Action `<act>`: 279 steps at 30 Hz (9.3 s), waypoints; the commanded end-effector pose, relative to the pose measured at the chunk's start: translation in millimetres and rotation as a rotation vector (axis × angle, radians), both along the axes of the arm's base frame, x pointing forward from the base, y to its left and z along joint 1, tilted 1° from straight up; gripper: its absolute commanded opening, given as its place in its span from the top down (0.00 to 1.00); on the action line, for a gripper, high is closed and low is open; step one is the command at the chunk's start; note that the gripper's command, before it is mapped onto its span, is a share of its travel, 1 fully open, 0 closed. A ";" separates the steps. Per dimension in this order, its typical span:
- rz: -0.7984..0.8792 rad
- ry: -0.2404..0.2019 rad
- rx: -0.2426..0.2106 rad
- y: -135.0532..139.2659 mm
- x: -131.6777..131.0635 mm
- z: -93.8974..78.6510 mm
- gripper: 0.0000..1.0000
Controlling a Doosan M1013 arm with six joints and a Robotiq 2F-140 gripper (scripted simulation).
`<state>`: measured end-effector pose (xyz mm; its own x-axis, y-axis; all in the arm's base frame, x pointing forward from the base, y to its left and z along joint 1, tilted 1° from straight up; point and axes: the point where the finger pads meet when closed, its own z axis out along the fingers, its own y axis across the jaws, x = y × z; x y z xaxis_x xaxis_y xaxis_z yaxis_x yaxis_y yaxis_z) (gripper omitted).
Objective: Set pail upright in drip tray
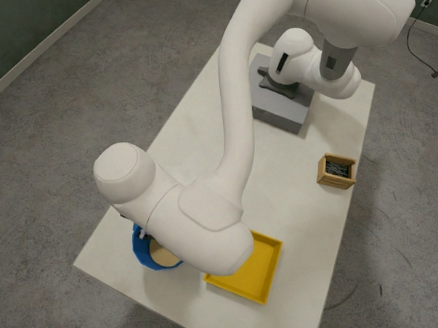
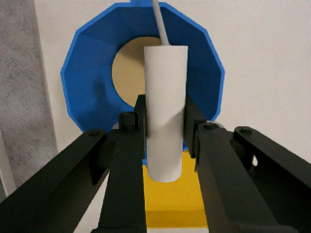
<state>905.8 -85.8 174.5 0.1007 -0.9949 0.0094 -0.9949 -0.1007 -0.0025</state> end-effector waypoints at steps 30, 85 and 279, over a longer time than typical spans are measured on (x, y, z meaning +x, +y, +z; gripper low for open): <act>-0.006 0.001 -0.005 -4.7 -0.5 11.9 0.90; -0.005 0.000 -0.005 -3.0 -1.0 87.8 0.90; -0.004 0.001 -0.004 189.2 -56.3 85.9 0.90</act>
<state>852.6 95.5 255.4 0.0969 -0.9953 0.0086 -0.9953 -0.0969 0.0064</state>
